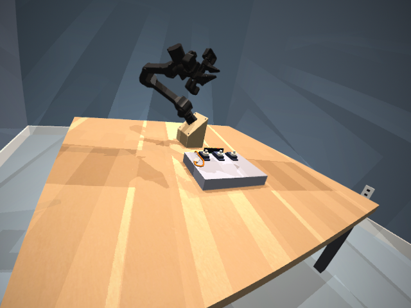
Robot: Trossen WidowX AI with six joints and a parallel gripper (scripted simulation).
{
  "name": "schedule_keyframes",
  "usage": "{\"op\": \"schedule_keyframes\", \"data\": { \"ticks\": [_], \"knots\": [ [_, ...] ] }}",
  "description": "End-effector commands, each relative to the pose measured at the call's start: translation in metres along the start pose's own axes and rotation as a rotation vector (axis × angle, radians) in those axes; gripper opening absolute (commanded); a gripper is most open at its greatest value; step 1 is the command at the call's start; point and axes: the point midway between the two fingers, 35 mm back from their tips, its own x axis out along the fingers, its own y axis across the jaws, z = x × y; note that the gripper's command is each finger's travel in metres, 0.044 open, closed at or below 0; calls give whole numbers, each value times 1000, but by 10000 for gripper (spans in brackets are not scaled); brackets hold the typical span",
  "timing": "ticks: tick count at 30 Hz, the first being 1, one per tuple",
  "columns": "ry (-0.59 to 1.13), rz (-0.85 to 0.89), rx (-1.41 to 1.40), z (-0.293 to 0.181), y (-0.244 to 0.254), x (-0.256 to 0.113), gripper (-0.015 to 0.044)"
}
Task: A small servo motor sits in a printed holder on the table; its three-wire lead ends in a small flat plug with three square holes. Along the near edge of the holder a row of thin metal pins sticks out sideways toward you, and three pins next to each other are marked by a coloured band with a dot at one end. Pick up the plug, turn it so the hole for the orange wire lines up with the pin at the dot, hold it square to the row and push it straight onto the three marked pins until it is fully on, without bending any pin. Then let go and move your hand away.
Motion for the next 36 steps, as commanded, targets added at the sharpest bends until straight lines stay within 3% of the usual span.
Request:
{"op": "schedule_keyframes", "data": {
  "ticks": [1,36],
  "knots": [
    [-26,-23,-19,5,-11,-1,115],
    [-273,-295,-208,68,-107,-39,115]
  ]
}}
